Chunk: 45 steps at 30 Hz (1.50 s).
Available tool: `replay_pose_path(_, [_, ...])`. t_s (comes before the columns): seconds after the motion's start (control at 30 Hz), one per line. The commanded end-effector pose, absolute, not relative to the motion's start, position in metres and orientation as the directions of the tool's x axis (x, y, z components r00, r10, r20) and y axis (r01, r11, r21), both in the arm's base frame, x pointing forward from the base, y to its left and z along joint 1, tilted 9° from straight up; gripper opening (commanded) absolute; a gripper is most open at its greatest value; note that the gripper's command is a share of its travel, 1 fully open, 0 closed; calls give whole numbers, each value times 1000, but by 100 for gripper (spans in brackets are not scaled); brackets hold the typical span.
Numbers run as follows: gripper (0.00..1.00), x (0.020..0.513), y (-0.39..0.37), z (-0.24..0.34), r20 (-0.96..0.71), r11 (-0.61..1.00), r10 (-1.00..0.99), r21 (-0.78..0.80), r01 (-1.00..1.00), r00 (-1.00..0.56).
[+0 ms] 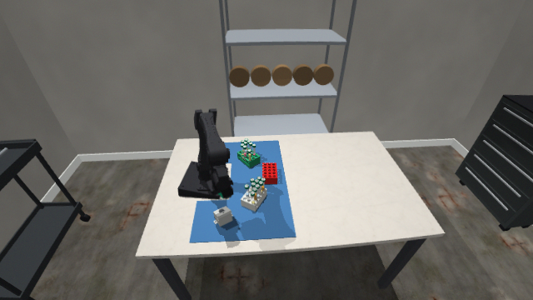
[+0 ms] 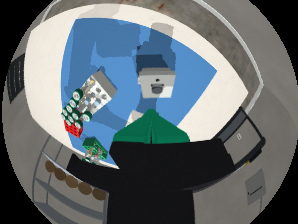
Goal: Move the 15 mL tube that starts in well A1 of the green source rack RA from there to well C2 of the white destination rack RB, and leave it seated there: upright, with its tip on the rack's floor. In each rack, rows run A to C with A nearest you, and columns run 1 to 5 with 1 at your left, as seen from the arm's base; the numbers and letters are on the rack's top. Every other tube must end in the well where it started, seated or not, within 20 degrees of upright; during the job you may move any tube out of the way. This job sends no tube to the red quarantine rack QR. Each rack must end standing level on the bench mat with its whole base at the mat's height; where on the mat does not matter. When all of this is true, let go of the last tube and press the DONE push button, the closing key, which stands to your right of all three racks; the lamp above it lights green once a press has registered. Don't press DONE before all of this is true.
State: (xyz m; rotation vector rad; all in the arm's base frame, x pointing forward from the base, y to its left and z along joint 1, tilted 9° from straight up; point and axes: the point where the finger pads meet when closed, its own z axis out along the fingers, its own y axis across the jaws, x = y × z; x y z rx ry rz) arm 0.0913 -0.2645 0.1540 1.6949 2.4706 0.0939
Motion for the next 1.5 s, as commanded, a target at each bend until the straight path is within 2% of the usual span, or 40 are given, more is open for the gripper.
replay_pose_path(0.0, [0,82,-271,158,-107,394,918,128,910,-382])
replay_pose_path(0.8, [0,73,-257,157,-107,394,918,128,910,-382])
replay_pose_path(1.47, [0,81,-264,118,-107,394,918,128,910,-382])
